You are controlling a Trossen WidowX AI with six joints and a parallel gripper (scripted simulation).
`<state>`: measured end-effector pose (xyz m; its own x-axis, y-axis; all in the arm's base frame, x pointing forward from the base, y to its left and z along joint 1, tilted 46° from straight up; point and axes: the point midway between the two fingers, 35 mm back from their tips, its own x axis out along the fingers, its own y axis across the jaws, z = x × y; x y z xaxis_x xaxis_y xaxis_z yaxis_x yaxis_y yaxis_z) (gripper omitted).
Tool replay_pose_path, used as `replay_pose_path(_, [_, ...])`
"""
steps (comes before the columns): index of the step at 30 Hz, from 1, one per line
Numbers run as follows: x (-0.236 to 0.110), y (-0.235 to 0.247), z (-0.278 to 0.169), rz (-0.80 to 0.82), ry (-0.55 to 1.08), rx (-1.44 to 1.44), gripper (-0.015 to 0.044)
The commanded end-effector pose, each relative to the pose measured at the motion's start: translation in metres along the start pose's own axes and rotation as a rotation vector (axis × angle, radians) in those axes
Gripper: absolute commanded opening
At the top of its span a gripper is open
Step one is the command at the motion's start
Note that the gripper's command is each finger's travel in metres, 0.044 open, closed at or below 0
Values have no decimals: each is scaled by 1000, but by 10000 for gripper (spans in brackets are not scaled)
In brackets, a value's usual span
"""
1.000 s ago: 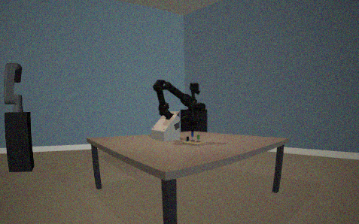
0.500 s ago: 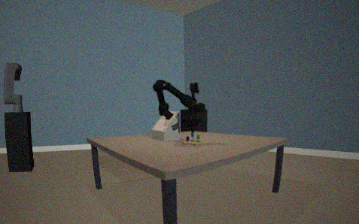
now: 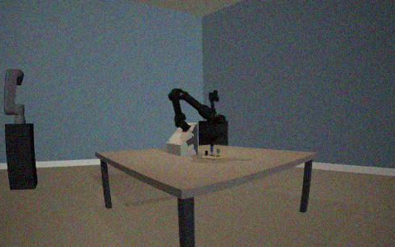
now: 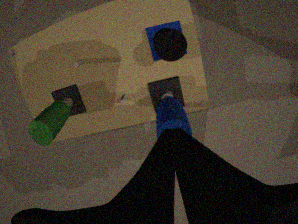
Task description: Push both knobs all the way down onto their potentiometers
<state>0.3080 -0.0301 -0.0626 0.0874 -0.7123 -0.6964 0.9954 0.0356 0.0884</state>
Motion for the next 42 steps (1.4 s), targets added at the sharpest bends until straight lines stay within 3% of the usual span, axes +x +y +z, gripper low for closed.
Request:
replay_pose_path(1, [16, -1, 2, -19, -7, 17, 0])
replay_pose_path(42, [24, -1, 2, -19, -8, 17, 0])
